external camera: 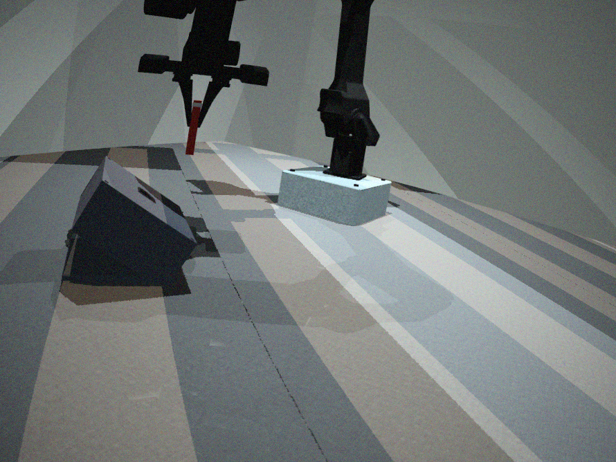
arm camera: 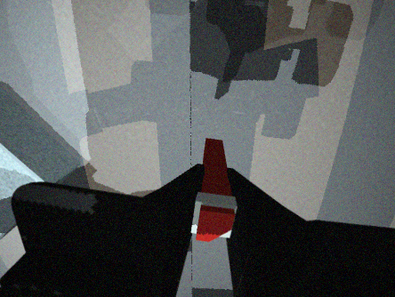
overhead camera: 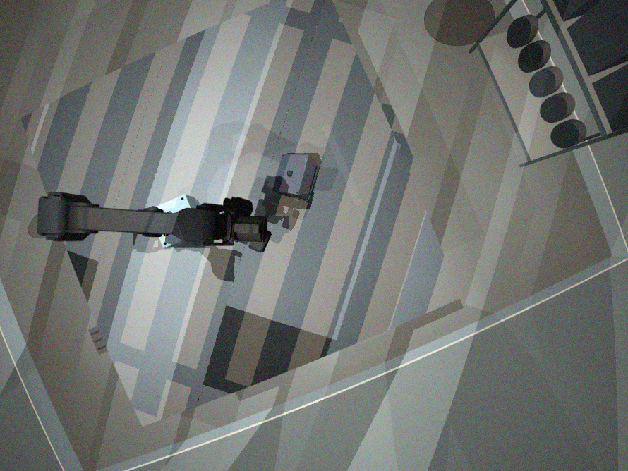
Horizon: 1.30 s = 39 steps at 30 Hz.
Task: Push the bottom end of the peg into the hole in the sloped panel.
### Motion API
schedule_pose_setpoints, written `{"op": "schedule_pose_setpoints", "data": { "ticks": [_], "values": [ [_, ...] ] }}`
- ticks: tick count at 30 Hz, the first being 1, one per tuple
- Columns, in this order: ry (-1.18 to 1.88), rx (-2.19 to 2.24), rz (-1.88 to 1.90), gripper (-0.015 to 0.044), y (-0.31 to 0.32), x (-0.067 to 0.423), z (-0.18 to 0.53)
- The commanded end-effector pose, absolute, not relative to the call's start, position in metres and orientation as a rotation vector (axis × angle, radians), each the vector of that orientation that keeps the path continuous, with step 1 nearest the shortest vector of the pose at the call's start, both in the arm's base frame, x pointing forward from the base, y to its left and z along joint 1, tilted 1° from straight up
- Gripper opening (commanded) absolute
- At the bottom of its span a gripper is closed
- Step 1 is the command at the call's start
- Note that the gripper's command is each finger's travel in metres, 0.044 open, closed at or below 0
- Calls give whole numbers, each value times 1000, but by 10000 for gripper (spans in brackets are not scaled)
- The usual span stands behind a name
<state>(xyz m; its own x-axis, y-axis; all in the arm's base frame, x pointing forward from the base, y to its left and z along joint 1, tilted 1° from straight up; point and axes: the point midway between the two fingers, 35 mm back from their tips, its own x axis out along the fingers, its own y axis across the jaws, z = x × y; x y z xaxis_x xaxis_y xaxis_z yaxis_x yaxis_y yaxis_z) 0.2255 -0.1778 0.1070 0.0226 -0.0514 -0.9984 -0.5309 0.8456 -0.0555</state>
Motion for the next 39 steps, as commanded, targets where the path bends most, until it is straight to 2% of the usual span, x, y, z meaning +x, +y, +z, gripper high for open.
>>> {"op": "schedule_pose_setpoints", "data": {
  "ticks": [1, 39],
  "values": [
    [1522, -474, 363, 0, -178, 229, 108],
    [1529, -347, 97, 0, -164, 261, 115]
  ]
}}
